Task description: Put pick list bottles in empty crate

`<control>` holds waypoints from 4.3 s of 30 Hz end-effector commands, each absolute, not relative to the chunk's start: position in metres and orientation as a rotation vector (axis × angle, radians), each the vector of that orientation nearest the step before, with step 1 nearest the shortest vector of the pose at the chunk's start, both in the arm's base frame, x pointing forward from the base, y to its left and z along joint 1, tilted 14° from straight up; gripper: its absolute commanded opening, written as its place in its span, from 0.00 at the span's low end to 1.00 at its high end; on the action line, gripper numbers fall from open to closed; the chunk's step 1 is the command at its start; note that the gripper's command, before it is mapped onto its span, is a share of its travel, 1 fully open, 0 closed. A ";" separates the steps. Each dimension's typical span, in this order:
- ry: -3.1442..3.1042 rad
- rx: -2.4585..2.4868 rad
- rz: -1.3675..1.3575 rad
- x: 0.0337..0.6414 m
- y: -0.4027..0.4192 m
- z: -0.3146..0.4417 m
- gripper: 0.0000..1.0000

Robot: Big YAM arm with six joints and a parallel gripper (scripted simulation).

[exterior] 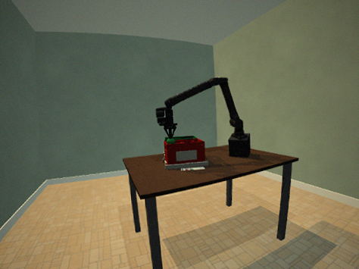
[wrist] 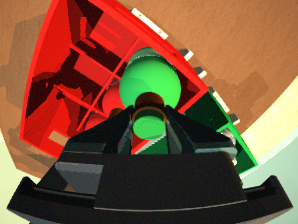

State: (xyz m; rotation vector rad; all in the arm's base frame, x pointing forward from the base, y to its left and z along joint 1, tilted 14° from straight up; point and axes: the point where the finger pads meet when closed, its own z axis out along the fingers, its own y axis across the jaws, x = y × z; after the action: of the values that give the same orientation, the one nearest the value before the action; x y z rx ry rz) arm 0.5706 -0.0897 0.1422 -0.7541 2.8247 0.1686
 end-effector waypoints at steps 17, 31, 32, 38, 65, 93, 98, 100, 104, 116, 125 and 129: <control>2.777 -0.741 0.132 0.584 -0.085 0.150 0.00; 2.781 -0.738 0.133 0.584 -0.084 0.135 0.00; 2.776 -0.739 0.130 0.584 -0.084 0.138 0.00; 2.738 -0.735 0.102 0.595 -0.085 0.155 0.00; 2.750 -0.740 0.112 0.595 -0.083 0.140 0.00; 2.768 -0.742 0.125 0.595 -0.082 0.135 0.00; 2.769 -0.742 0.126 0.596 -0.082 0.137 0.00; 2.773 -0.743 0.130 0.596 -0.082 0.134 0.00; 2.765 -0.742 0.123 0.596 -0.082 0.140 0.00; 2.774 -0.742 0.130 0.600 -0.083 0.137 0.00; 2.774 -0.744 0.130 0.601 -0.082 0.135 0.00; 2.768 -0.741 0.125 0.602 -0.082 0.136 0.00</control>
State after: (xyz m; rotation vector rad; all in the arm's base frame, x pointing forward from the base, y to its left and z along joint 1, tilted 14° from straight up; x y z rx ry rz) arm 0.5743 -0.0822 0.0939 -0.7535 2.8406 0.1822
